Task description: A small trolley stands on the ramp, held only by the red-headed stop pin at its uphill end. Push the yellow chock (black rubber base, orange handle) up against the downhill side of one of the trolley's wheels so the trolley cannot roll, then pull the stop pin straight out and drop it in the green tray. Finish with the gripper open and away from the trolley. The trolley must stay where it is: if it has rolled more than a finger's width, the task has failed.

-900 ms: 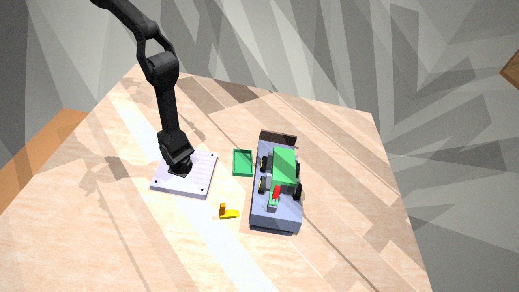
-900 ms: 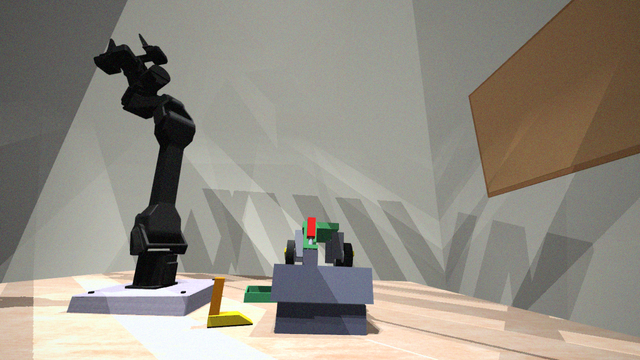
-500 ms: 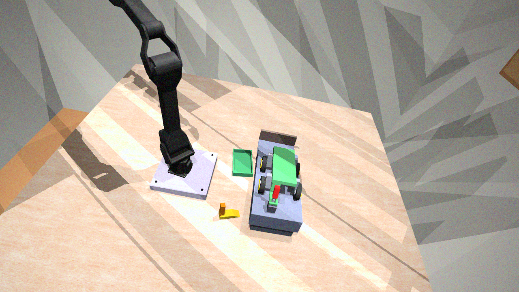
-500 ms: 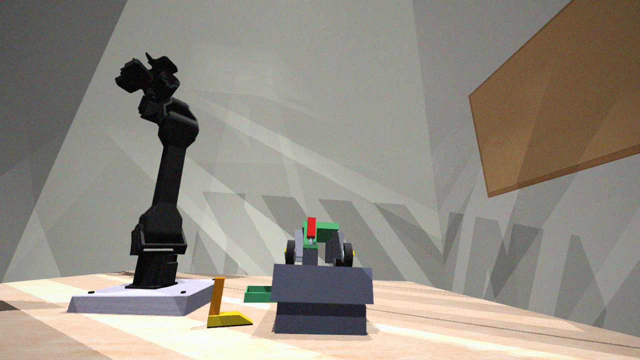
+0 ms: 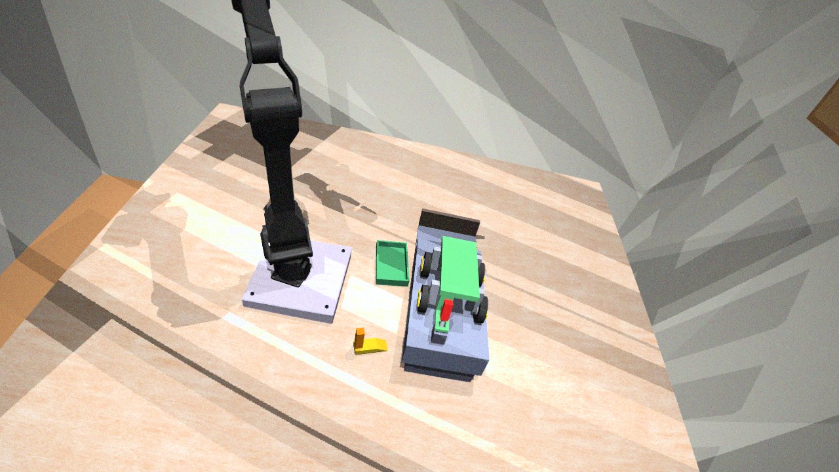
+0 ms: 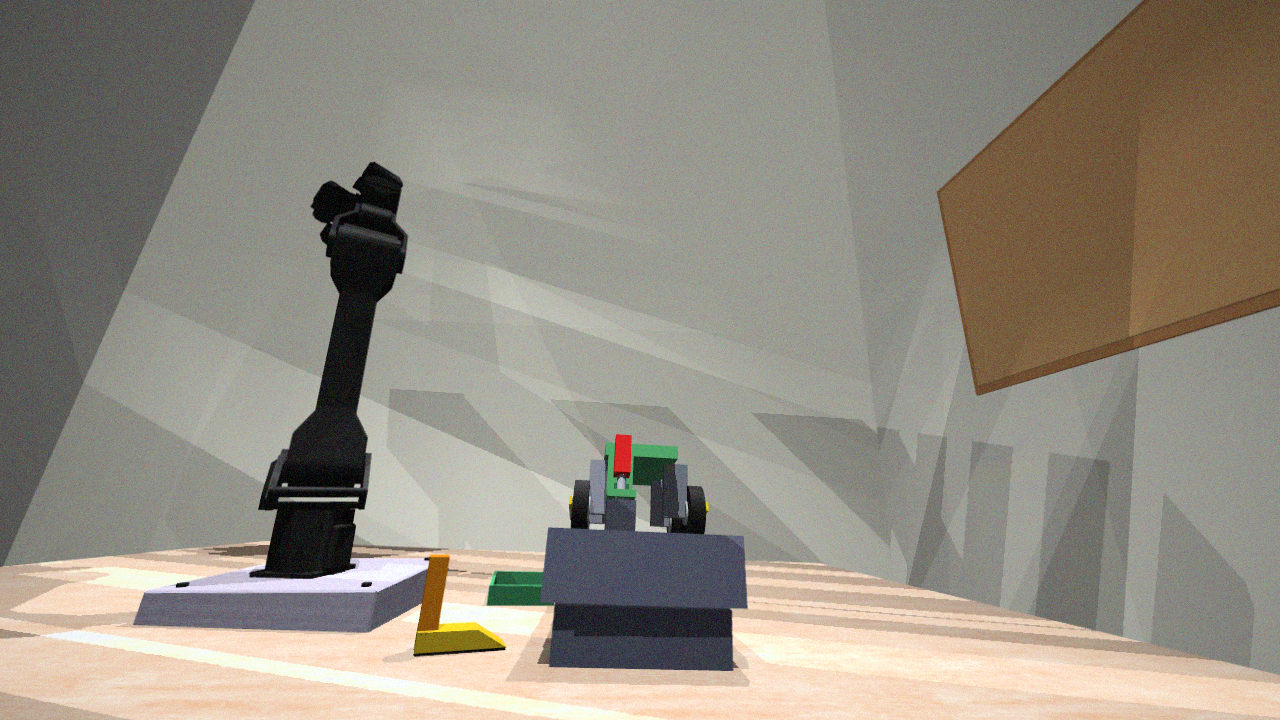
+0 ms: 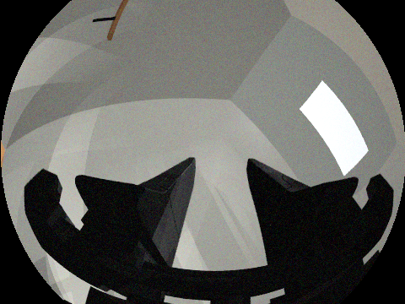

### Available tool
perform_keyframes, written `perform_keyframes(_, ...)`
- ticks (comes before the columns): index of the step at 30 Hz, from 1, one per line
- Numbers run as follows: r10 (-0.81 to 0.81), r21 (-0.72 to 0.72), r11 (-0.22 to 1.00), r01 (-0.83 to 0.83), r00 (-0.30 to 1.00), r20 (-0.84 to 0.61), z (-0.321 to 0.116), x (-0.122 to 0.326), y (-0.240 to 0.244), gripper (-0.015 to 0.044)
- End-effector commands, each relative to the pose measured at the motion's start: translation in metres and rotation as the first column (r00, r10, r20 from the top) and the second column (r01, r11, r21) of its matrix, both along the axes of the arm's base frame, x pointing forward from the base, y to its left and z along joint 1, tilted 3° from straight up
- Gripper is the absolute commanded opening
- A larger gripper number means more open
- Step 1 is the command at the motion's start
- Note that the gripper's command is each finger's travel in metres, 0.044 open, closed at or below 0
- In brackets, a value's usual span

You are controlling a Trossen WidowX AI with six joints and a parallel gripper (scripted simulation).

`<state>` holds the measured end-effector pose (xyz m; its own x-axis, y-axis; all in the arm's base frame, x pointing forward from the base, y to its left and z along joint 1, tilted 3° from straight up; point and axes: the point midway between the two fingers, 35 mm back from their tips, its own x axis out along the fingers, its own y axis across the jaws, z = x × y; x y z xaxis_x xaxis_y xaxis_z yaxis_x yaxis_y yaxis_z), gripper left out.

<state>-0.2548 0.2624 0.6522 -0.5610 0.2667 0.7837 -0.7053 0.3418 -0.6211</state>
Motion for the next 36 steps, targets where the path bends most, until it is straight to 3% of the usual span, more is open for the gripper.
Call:
perform_keyframes(1, -0.149, -0.057, 0.987, 0.152, 0.987, 0.061, -0.016, 0.025, 0.039, 0.0190)
perform_keyframes(10, -0.405, -0.138, 0.889, 0.437, 0.890, 0.207, -0.051, 0.085, 0.103, 0.0190)
perform_keyframes(19, -0.593, -0.190, 0.705, 0.684, 0.714, 0.371, -0.092, 0.165, 0.149, 0.0190)
perform_keyframes(36, -0.678, -0.213, 0.252, 0.944, 0.330, 0.657, -0.175, 0.329, 0.167, 0.0190)
